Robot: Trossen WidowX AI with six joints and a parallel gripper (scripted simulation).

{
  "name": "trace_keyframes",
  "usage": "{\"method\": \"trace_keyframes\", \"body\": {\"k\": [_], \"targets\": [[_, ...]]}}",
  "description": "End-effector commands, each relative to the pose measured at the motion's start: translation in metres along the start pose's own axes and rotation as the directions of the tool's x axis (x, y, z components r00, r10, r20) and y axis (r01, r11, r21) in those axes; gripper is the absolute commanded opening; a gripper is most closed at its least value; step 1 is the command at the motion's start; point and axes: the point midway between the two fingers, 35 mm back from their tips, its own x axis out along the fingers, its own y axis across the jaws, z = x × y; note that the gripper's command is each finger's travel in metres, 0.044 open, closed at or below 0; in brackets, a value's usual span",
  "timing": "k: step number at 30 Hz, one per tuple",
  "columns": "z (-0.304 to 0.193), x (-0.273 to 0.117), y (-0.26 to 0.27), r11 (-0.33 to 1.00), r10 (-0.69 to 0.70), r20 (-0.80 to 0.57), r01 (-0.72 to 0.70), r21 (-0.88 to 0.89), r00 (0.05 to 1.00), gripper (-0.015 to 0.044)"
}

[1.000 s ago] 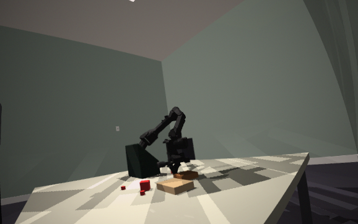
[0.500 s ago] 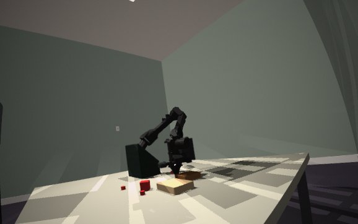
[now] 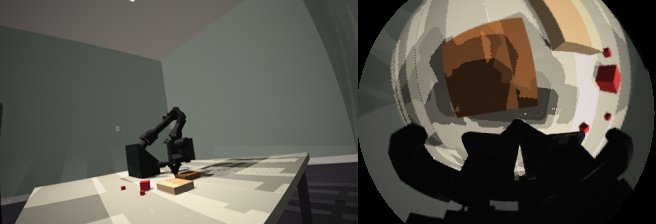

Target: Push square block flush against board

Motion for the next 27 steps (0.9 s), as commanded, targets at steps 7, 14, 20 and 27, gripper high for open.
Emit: {"method": "trace_keyframes", "body": {"k": [7,14,20,27], "targets": [[-0.018,0.0,-0.001,1.0,0.001,-0.001,-0.001,0.004,1.0,0.0],[-0.029,-0.001,-0.002,1.0,0.001,-0.002,-0.001,0.004,1.0,0.0],[-0.025,-0.035,-0.001,1.0,0.0,-0.001,0.0,0.002,1.0,0.0],[-0.027,-0.056,-0.001,1.0,0.001,-0.001,-0.001,0.003,1.0,0.0]]}}
